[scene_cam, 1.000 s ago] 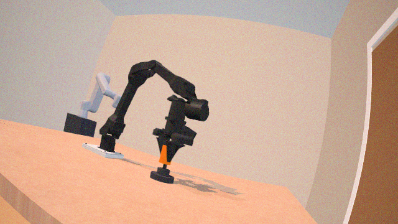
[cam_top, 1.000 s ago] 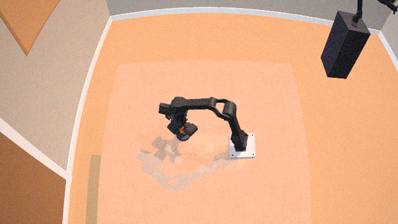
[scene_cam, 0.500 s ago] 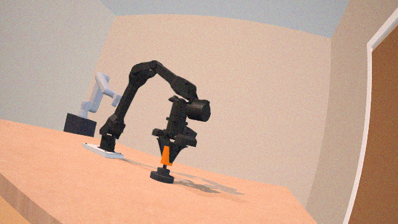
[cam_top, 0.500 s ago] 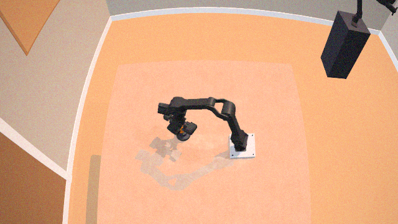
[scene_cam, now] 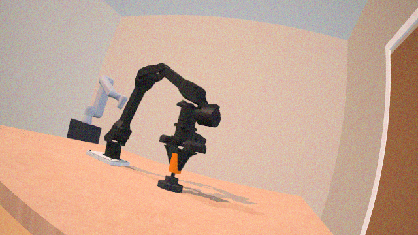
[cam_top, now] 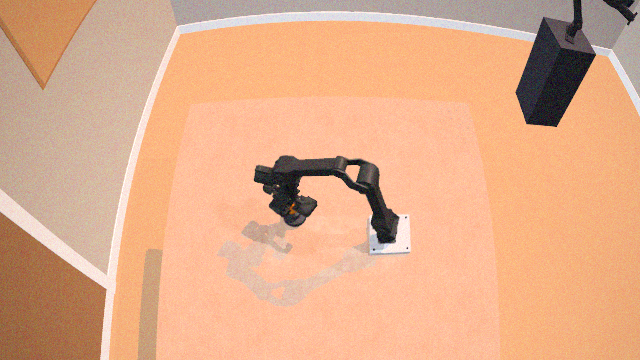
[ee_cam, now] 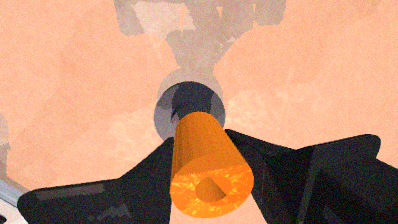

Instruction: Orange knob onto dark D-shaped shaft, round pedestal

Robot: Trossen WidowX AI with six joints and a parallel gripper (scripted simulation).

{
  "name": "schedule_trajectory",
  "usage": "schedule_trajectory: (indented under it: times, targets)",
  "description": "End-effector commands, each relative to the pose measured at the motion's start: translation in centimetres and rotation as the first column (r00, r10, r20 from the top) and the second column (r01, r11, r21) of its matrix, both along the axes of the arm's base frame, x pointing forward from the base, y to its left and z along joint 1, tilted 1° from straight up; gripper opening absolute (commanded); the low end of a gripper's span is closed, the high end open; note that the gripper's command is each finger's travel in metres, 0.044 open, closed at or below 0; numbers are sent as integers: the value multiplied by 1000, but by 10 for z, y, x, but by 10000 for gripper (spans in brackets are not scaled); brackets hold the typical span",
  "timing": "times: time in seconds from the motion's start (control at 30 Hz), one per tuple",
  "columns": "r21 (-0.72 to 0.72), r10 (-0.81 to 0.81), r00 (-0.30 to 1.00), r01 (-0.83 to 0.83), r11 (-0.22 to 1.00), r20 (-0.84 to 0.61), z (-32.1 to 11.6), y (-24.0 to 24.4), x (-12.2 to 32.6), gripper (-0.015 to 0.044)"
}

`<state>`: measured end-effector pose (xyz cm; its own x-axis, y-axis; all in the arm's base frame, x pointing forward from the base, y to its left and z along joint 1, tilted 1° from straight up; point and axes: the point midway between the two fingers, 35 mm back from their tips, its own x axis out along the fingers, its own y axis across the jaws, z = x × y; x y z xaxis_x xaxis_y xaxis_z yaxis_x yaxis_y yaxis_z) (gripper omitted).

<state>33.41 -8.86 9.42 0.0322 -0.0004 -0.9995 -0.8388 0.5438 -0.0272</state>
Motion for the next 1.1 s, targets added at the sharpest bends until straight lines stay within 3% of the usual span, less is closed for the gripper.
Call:
schedule_trajectory:
  times: [0.0, 0.17, 0.37, 1.07]
  targets:
    - [-2, 6, 1000, -6, 1000, -4, 0, 0, -3, 0]
    - [-2, 32, 999, -32, 999, -5, 3, 1, -6, 0]
    - [-7, 214, 977, -214, 977, -6, 0, 1, -8, 0]
    - [-7, 214, 977, -214, 977, -6, 4, 1, -4, 0]
